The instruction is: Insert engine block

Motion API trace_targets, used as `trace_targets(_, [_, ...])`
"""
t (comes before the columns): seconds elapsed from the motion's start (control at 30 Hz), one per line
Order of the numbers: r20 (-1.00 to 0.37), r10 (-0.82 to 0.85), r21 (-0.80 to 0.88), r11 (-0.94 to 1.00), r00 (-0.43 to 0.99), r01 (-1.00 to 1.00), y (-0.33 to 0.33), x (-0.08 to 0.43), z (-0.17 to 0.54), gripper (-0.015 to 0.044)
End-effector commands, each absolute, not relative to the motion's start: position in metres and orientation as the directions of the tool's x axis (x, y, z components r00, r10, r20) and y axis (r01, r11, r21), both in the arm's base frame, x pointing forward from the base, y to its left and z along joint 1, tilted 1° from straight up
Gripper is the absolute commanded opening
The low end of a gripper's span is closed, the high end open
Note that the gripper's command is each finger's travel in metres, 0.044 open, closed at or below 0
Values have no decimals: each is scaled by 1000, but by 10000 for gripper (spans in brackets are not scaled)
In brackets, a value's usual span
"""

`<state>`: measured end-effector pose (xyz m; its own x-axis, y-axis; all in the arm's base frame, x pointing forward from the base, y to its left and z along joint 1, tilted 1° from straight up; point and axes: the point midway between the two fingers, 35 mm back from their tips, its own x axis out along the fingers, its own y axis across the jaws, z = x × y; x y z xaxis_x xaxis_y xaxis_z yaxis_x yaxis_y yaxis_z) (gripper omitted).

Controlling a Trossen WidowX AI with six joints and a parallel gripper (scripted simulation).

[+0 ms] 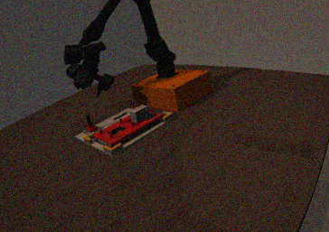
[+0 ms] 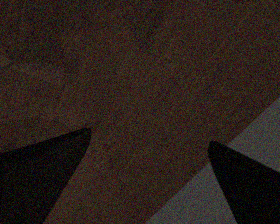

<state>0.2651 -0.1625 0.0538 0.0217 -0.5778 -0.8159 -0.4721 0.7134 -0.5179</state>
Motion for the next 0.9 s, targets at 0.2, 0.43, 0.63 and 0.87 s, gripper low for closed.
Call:
trace_targets(0.2, [-904, -411, -367, 605, 118, -707, -86, 288, 59, 440])
trace_targets(0.43, [-949, -286, -262, 477, 134, -839, -31, 291, 64, 440])
trace_targets(0.63, [-976, -180, -177, 341, 120, -923, 16, 285, 71, 440])
trace_targets(0.87, [-995, -65, -82, 159, 73, -984, 69, 269, 80, 440])
